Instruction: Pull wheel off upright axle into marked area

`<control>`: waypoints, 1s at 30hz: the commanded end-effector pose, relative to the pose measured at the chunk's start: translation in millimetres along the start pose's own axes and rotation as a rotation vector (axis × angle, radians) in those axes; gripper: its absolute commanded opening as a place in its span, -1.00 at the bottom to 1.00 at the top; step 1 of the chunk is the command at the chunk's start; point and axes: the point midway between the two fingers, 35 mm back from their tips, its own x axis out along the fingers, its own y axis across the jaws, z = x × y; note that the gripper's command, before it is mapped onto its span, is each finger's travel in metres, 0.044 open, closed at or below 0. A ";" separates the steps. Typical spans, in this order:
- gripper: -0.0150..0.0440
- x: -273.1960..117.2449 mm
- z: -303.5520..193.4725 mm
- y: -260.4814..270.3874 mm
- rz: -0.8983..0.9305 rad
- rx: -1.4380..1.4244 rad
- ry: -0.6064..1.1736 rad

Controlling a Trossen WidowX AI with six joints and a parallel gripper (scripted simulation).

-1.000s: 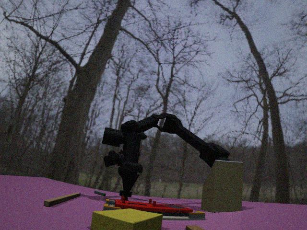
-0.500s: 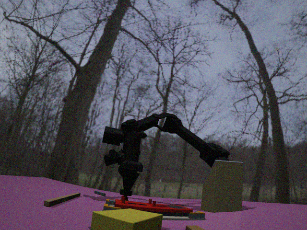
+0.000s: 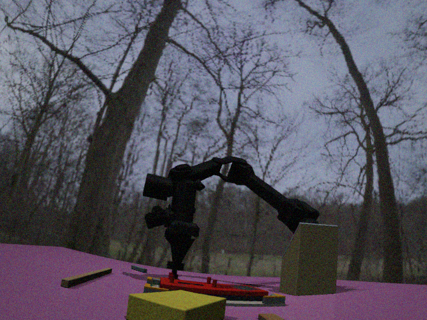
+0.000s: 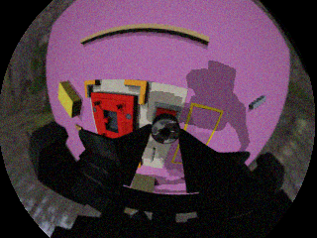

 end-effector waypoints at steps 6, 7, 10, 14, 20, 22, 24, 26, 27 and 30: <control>-0.49 -5.9 0.9 0.8 0.002 0.001 -0.007; -0.49 -6.3 0.9 0.8 0.002 0.001 -0.007; -0.49 -7.3 0.9 0.9 0.002 0.001 -0.007; -0.49 -8.6 0.9 0.9 0.002 0.001 -0.007; -0.49 -10.6 0.9 0.9 0.001 0.000 -0.007; -0.49 -11.2 0.8 0.9 0.001 0.000 -0.008; -0.49 -11.9 0.8 0.9 0.001 0.000 -0.008; -0.49 -12.5 0.8 0.9 0.001 0.000 -0.008; -0.49 -12.9 0.8 0.9 0.001 0.000 -0.008; -0.49 -13.9 0.8 0.9 0.001 0.000 -0.008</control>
